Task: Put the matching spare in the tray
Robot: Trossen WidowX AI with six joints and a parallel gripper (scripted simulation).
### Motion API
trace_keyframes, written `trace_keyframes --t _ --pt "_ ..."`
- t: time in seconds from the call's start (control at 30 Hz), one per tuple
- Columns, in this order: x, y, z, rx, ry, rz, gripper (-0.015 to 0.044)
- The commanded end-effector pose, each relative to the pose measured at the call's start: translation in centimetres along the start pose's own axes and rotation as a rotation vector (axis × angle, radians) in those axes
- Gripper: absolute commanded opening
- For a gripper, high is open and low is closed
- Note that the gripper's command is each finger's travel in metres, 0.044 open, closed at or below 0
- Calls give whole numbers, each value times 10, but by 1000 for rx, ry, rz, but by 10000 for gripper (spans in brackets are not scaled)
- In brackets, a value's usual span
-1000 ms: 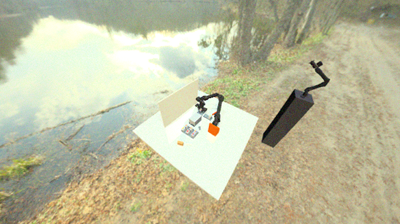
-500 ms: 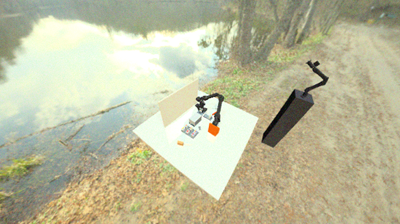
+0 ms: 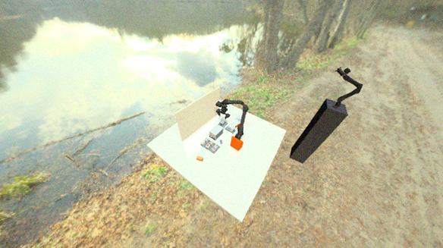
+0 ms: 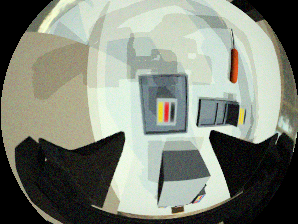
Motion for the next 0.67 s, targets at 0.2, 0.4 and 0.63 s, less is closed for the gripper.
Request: trace_keyframes --t 0.2,0.4,0.63 --pt "0 -1 3 -1 1 -1 440" --pt "0 -1 3 -1 1 -1 440" --pt "0 -1 3 -1 1 -1 440"
Point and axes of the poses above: the point midway between the two fingers, 35 mm back from their tips, its own z axis back along the fingers, its own x axis across the jaws, y = z × x, the point moved 5 cm from there along z, back along the fingers, and after that the axes turned 14 degrees about -z, right-handed, at the moved point
